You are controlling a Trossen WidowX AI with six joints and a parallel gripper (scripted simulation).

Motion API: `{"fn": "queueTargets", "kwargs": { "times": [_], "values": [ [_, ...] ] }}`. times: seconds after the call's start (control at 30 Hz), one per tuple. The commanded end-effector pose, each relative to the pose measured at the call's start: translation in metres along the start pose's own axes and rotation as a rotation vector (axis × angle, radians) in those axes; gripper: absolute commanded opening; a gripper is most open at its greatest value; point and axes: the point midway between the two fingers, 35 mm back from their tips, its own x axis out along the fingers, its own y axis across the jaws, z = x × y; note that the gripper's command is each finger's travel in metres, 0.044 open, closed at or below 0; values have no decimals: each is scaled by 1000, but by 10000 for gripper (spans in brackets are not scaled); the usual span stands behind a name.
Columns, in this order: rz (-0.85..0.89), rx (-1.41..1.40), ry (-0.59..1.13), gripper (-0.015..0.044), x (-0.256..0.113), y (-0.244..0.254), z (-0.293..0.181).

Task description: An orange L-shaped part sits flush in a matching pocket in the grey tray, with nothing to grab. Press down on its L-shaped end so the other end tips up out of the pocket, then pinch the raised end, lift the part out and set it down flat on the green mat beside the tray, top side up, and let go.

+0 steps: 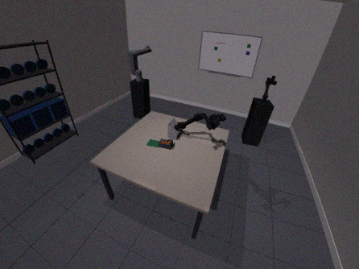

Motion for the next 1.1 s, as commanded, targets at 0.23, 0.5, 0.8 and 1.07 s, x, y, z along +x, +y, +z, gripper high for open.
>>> {"fn": "queueTargets", "kwargs": {
  "times": [0.23,0.5,0.8,1.07],
  "values": [
    [-171,-556,216,190,11,-113,-19],
    [-432,-1113,608,180,-12,-271,2],
    [-770,-1406,1223,180,-106,-421,85],
    [-985,-1188,1872,180,-244,-478,172]
  ]
}}
